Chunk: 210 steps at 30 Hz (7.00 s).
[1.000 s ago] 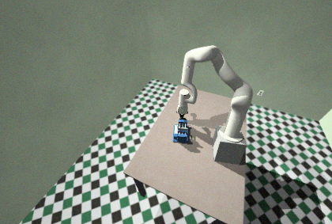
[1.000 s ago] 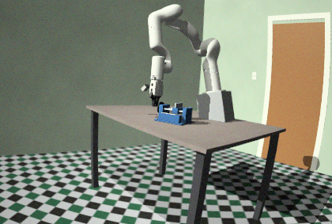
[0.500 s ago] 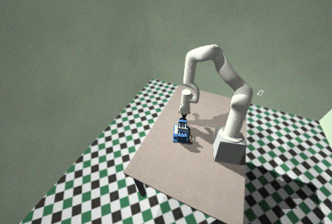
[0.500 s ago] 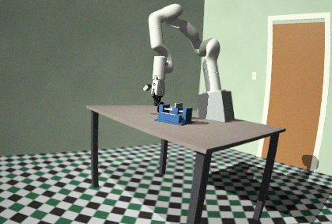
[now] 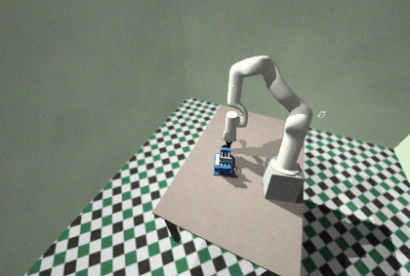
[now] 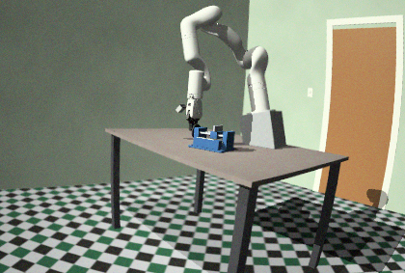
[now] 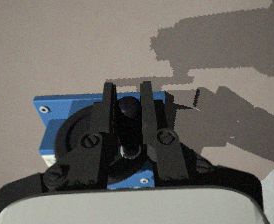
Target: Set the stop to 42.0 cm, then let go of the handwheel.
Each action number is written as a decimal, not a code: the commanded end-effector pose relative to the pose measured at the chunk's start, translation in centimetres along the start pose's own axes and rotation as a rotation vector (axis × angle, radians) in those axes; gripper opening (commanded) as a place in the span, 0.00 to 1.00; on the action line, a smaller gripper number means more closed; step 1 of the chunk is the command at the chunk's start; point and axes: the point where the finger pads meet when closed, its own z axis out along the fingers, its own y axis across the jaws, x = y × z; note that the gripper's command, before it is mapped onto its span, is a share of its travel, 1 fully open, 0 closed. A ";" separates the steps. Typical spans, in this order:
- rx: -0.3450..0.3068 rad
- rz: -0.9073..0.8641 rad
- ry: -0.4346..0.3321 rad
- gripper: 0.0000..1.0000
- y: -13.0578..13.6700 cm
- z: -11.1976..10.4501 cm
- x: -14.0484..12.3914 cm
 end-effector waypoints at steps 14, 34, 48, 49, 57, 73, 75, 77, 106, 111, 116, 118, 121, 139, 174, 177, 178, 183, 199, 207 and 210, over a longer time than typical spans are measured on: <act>0.003 0.000 0.001 0.06 -0.5 3.6 0.0; 0.003 0.000 0.001 0.06 -3.8 3.8 0.0; 0.003 0.000 0.001 0.06 -4.8 2.4 0.0; 0.003 0.000 0.001 0.06 -4.9 2.2 0.0; 0.003 0.000 0.001 0.06 -4.7 0.3 0.0; 0.003 0.000 0.001 0.06 -1.8 -1.2 0.0; 0.003 0.000 0.001 0.06 -1.5 -1.1 0.0; 0.003 0.000 0.001 0.06 -1.5 -1.1 0.0; 0.003 0.000 0.001 0.06 0.2 2.7 0.0; 0.003 0.000 0.001 0.06 -0.5 3.6 0.0; 0.003 0.000 0.001 0.06 -1.8 4.2 0.0; 0.003 0.000 0.001 0.06 -2.2 4.2 0.0; 0.003 0.000 0.001 0.06 -2.7 4.2 0.0; 0.003 0.000 0.001 0.06 -4.4 3.1 0.0; 0.003 0.000 0.001 0.06 -2.0 -1.2 0.0; 0.003 0.000 0.001 0.06 -1.7 -1.1 0.0; 0.003 0.000 0.001 0.06 -1.7 -1.1 0.0; 0.003 0.000 0.001 0.06 -1.2 -1.0 0.0; 0.003 0.000 0.001 0.06 -0.1 -0.1 0.0; 0.003 0.000 0.001 0.06 0.4 0.7 0.0; 0.003 0.000 0.001 0.06 0.4 1.1 0.0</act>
